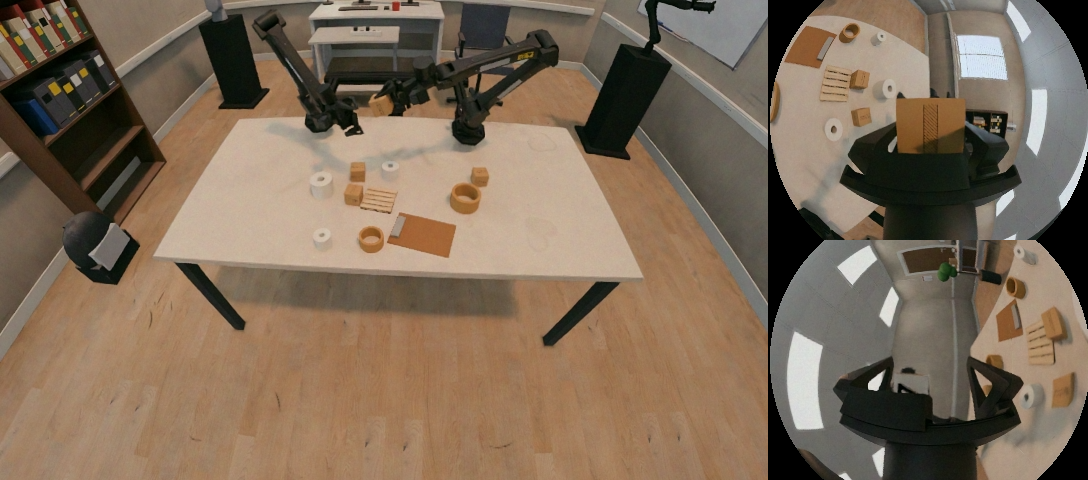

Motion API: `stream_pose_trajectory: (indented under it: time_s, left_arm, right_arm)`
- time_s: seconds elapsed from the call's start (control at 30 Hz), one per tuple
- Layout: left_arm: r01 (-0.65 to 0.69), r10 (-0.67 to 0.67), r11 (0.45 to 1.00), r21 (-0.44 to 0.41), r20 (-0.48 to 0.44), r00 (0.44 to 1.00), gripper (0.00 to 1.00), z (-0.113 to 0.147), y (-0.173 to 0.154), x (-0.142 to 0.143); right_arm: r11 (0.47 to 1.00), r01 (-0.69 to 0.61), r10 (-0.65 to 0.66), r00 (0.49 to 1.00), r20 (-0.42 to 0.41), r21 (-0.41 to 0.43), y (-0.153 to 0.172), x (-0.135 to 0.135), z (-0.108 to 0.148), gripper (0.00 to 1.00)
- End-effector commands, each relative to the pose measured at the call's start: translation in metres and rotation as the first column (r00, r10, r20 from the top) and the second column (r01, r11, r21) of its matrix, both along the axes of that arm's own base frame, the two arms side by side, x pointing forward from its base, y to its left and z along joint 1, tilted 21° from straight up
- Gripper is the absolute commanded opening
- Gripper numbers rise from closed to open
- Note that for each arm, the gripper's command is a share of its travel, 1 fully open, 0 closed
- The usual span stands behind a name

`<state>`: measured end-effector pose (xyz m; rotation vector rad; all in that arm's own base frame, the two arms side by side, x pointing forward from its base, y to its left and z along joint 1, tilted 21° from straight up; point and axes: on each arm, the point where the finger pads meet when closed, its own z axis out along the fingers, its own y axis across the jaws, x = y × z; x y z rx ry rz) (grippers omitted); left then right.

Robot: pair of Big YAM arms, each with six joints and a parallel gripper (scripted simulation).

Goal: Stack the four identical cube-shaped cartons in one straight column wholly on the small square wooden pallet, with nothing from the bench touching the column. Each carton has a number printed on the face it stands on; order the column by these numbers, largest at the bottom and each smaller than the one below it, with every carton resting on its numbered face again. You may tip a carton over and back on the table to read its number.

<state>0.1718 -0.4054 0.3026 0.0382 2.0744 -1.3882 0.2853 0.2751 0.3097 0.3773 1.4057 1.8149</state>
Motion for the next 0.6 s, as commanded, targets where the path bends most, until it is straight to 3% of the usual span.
stream_pose_trajectory:
  time_s: [0.0, 0.03, 0.17, 0.2, 0.57]
  left_arm:
    - [0.001, -0.001, 0.999, -0.041, 0.013, 1.0, 0.54, 0.024, -0.006, 0.001]
    - [0.001, -0.001, 0.999, -0.041, 0.013, 1.0, 0.54, 0.024, -0.006, 0.001]
    - [0.001, -0.001, 0.999, -0.041, 0.013, 1.0, 0.54, 0.024, -0.006, 0.001]
    - [0.001, -0.001, 0.999, -0.041, 0.013, 1.0, 0.54, 0.024, -0.006, 0.001]
    - [0.001, -0.001, 0.999, -0.041, 0.013, 1.0, 0.54, 0.024, -0.006, 0.001]
  right_arm:
    - [0.983, -0.079, 0.079, 0.997, 0.009, 0.165, 0.009, -0.013, 0.022, 1.0]
    - [0.981, -0.107, 0.111, 0.994, -0.013, 0.162, 0.008, -0.027, 0.006, 1.0]
    - [0.969, -0.177, 0.182, 0.983, -0.019, 0.17, 0.016, -0.049, -0.005, 1.0]
    - [0.964, -0.189, 0.192, 0.981, 0.002, 0.186, 0.021, -0.049, 0.006, 1.0]
    - [0.966, -0.184, 0.182, 0.983, 0.025, 0.18, 0.017, -0.051, 0.009, 1.0]
